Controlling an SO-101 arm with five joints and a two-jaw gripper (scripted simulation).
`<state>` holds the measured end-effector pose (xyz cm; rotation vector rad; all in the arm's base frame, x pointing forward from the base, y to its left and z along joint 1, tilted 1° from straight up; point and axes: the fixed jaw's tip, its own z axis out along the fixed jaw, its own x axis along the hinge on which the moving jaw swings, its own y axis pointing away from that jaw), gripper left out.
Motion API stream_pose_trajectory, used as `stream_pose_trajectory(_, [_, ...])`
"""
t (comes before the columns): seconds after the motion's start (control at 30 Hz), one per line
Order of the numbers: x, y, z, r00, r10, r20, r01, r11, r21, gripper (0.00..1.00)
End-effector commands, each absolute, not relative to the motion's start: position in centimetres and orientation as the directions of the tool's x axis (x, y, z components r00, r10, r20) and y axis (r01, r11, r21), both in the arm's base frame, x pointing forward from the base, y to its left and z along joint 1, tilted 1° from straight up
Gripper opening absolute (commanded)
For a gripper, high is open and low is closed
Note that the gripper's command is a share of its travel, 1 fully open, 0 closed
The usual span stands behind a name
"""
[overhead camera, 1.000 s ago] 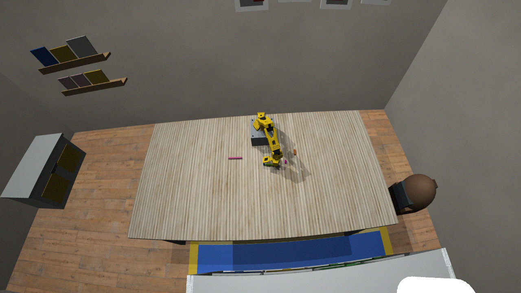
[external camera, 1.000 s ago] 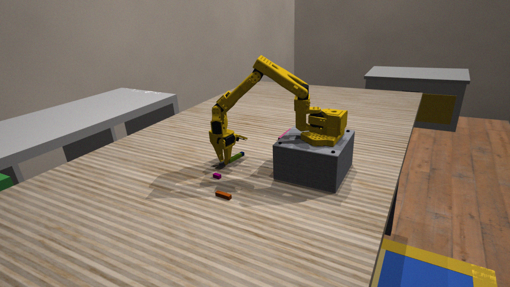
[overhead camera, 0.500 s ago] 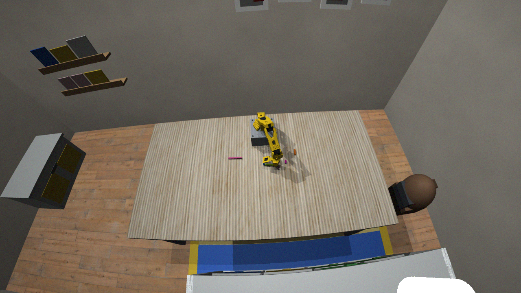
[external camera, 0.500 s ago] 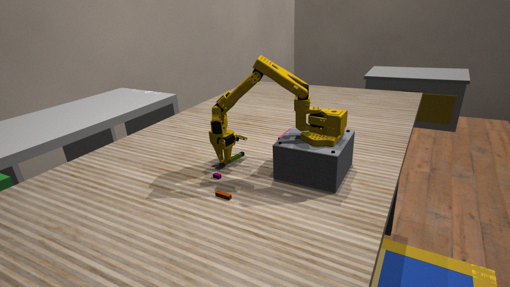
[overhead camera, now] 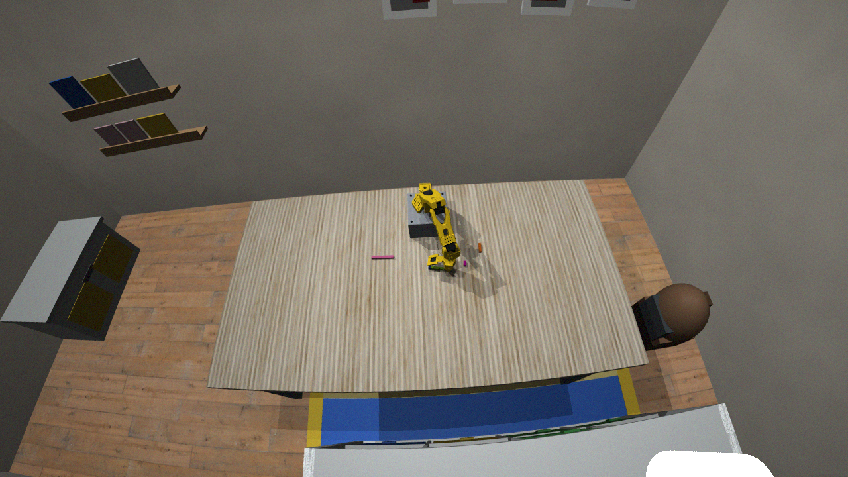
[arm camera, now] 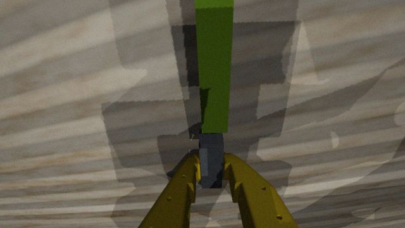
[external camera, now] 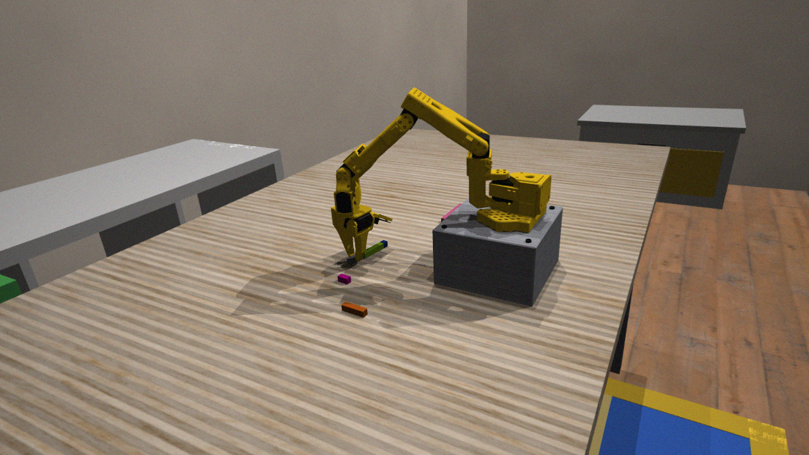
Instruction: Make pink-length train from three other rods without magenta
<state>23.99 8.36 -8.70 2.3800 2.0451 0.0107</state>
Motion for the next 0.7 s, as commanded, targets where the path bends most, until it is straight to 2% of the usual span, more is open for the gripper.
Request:
stream_pose_trajectory(0.0, [23.97,8.15,-8.82,0.159,0.987,0.005,0.987,-0.159,0.008,0.0])
stream_pose_trajectory(0.67, [23.76,7.93,-8.82,0.161,0.987,0.0,0.987,-0.161,0.0,0.0])
